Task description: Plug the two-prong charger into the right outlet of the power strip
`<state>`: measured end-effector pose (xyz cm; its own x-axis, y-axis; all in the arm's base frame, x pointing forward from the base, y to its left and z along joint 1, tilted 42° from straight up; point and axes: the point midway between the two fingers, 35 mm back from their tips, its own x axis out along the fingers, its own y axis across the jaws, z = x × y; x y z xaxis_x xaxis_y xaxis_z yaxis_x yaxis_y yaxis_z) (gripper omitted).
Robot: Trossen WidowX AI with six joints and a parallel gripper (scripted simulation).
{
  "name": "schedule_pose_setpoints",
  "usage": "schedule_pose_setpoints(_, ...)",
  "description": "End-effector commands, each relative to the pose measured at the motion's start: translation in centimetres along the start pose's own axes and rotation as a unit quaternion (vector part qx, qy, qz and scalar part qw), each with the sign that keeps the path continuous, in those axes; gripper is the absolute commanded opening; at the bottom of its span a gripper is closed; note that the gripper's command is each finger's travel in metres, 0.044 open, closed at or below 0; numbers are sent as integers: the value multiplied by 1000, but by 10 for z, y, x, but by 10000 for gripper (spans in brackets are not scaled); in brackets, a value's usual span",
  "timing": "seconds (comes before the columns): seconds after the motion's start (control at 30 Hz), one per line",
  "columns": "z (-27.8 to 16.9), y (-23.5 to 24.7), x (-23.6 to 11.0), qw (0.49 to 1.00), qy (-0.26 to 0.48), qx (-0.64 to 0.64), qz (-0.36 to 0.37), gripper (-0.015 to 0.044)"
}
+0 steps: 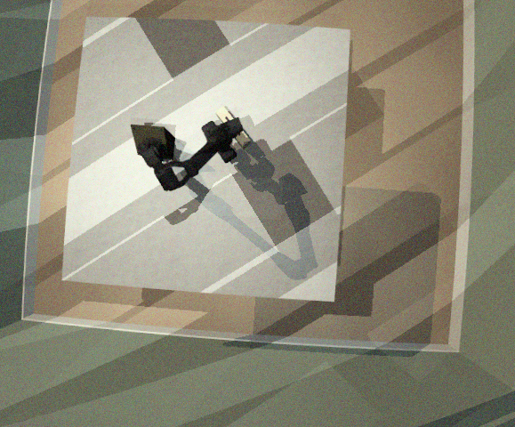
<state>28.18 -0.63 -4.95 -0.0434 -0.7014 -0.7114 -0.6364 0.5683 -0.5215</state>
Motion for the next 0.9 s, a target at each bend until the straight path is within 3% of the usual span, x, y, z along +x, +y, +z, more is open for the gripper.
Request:
schedule_pose_setpoints(0.0,6,0,-1,1000,-1,-5,1,0)
schedule_pose_setpoints(0.87,27,2,-1,1000,-1,-23,0,0)
